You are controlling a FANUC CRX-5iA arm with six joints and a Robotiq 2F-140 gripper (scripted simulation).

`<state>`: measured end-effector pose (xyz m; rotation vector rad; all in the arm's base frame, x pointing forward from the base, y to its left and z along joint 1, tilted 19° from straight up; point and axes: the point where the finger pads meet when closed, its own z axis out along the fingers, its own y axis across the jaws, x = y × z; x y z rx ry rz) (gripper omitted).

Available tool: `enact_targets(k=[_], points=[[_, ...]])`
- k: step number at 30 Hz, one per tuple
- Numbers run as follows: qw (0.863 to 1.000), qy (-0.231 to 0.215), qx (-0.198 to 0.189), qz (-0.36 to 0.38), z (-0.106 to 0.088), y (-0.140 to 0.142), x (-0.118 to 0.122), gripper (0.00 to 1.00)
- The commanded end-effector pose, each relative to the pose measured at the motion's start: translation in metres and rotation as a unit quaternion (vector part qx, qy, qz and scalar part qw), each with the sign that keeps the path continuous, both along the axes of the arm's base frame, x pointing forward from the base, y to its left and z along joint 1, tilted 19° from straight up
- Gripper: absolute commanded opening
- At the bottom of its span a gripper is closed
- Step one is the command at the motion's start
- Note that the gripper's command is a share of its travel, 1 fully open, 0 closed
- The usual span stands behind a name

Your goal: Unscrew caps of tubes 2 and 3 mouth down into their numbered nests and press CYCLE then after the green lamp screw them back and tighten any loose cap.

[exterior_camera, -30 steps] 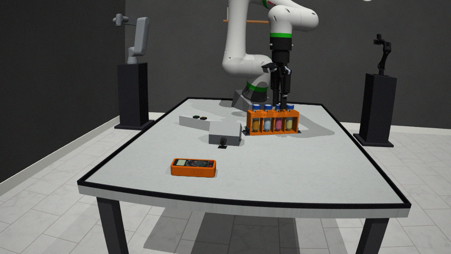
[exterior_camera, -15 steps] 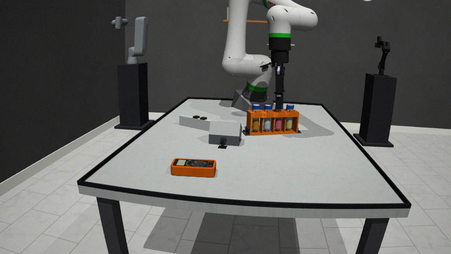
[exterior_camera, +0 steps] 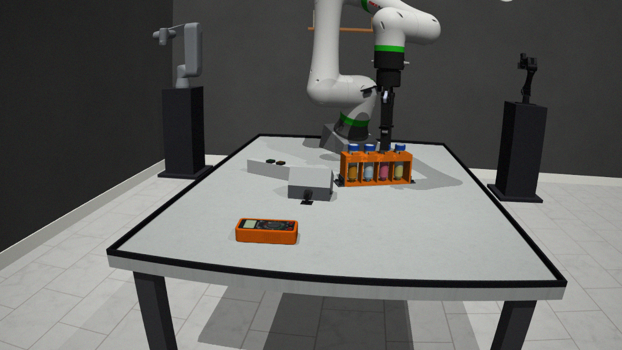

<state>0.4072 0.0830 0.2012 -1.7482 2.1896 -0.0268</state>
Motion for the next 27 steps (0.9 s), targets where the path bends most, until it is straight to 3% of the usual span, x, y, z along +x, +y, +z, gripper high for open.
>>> enact_targets(k=[1,3,7,13,15,20,26,27], points=[[1.000,-0.001,0.000,0.000,0.0009,-0.0002,0.0004,0.30],[1.000,-0.001,0.000,0.000,0.0009,-0.0002,0.0004,0.30],[0.995,-0.020,-0.027,0.094,0.0010,-0.0002,0.0004,0.30],[0.969,-0.049,-0.068,0.233,0.0011,-0.0002,0.0003,0.30],[0.969,-0.049,-0.068,0.233,0.0011,-0.0002,0.0003,0.30],[0.930,-0.072,-0.100,0.345,0.0012,-0.0002,0.0003,0.30],[0.866,-0.097,-0.137,0.471,0.0012,-0.0002,0.0003,0.30],[0.866,-0.097,-0.137,0.471,0.0012,-0.0002,0.0003,0.30]])
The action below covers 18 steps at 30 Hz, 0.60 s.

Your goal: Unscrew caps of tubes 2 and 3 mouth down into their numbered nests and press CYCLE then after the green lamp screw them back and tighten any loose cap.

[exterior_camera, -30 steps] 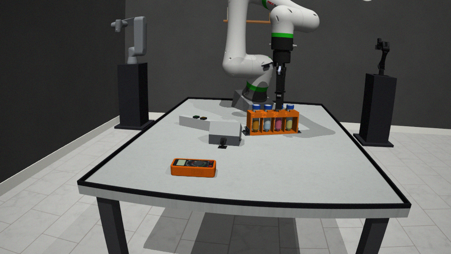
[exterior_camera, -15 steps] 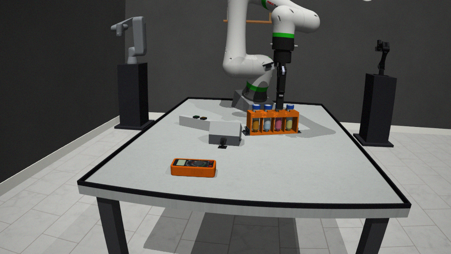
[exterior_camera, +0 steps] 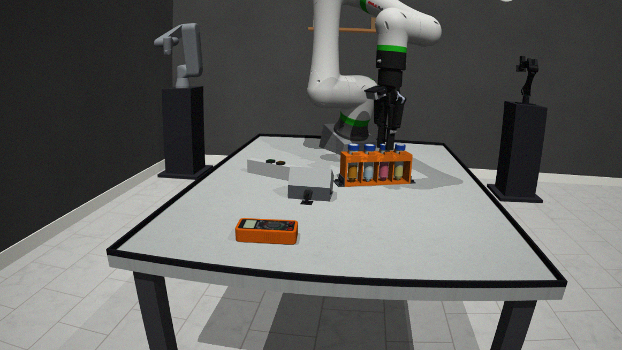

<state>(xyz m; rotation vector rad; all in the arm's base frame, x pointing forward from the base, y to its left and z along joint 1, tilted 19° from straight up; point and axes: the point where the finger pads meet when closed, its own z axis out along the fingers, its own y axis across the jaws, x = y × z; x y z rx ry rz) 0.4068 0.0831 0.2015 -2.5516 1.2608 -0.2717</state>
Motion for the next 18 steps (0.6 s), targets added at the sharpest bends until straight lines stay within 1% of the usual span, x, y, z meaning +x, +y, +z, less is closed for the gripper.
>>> enact_targets(k=[1,8,9,18], points=[[0.996,-0.008,-0.011,0.083,0.0009,-0.0004,0.0006,0.30],[0.996,-0.008,-0.011,0.083,0.0011,-0.0004,0.0006,0.30],[0.996,-0.008,-0.011,0.083,0.0011,-0.0004,0.0006,0.41],[0.996,-0.008,-0.011,0.083,0.0011,-0.0004,0.0006,0.41]])
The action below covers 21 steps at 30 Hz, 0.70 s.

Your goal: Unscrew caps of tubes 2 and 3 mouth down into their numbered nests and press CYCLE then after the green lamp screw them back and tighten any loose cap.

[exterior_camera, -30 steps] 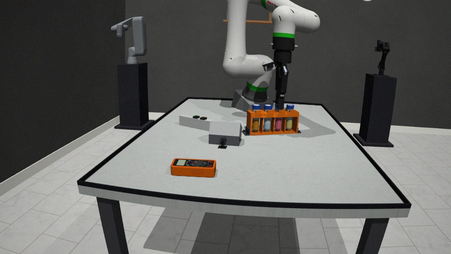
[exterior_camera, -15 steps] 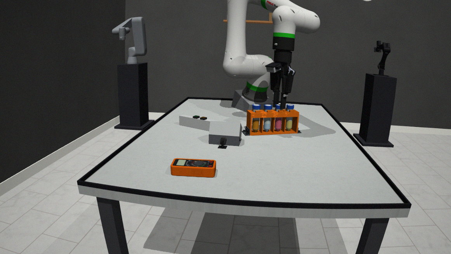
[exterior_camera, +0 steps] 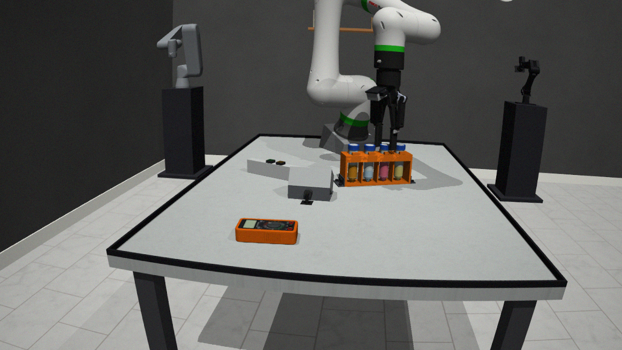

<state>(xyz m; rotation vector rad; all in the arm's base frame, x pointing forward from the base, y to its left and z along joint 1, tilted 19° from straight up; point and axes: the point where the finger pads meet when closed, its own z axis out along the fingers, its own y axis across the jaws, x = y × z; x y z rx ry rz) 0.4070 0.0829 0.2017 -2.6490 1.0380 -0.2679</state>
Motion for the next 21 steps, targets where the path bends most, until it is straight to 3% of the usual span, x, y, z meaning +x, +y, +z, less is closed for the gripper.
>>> enact_targets(k=[1,5,9,14,19,21], points=[[1.000,-0.001,0.000,0.000,0.0009,-0.0001,0.0004,0.41],[0.997,0.015,0.023,-0.079,0.0009,-0.0002,0.0004,0.41],[0.977,0.041,0.059,-0.202,0.0009,-0.0002,0.0004,0.41],[0.942,0.064,0.093,-0.317,0.0009,-0.0002,0.0004,0.41],[0.893,0.087,0.124,-0.423,0.0009,-0.0002,0.0004,0.41],[0.893,0.087,0.124,-0.423,0.0009,-0.0002,0.0004,0.41]])
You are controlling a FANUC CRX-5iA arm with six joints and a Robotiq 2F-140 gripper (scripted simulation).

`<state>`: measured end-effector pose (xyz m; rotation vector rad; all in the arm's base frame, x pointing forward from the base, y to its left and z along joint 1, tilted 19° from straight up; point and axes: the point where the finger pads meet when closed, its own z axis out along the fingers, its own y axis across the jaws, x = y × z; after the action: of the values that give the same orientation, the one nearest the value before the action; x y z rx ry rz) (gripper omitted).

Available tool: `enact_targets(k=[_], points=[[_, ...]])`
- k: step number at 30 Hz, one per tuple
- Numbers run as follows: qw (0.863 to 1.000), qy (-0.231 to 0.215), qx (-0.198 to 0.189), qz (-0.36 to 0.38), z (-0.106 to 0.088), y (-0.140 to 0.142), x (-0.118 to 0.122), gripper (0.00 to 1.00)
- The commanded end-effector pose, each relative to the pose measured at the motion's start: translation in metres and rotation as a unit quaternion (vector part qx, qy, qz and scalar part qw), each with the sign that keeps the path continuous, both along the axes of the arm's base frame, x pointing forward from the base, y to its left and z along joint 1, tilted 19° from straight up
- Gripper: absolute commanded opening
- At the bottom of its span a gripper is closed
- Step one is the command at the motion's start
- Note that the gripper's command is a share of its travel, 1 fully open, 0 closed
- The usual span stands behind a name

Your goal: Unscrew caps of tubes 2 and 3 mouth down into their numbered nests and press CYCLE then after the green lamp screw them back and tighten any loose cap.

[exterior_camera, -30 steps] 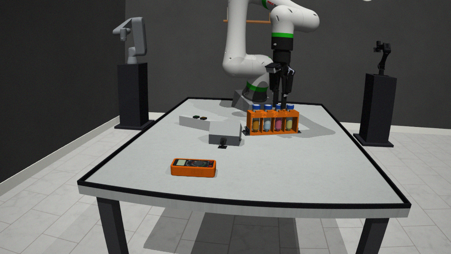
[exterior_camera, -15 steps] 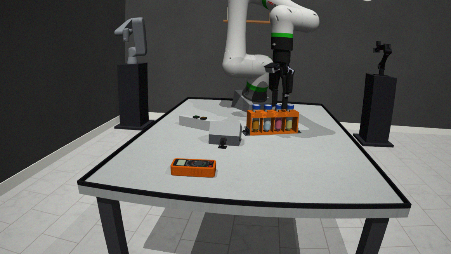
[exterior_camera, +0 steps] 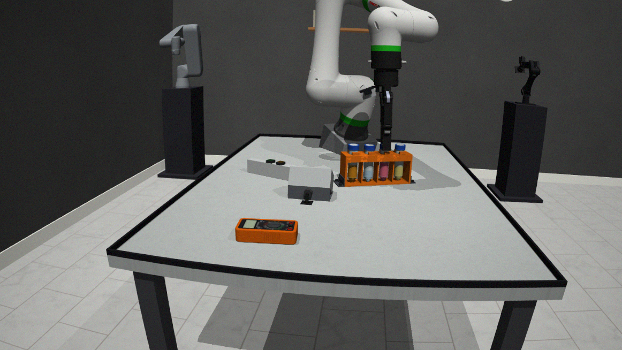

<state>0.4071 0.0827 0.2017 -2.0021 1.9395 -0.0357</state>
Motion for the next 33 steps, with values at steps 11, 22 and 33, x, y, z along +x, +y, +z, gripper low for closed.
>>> enact_targets(k=[11,22,33], points=[[0.992,0.020,0.014,-0.123,0.0008,-0.0003,0.0002,0.30],[0.992,0.020,0.015,-0.123,0.0008,-0.0003,0.0003,0.30],[0.995,-0.028,-0.045,0.088,0.0008,-0.0003,0.0002,0.30]])
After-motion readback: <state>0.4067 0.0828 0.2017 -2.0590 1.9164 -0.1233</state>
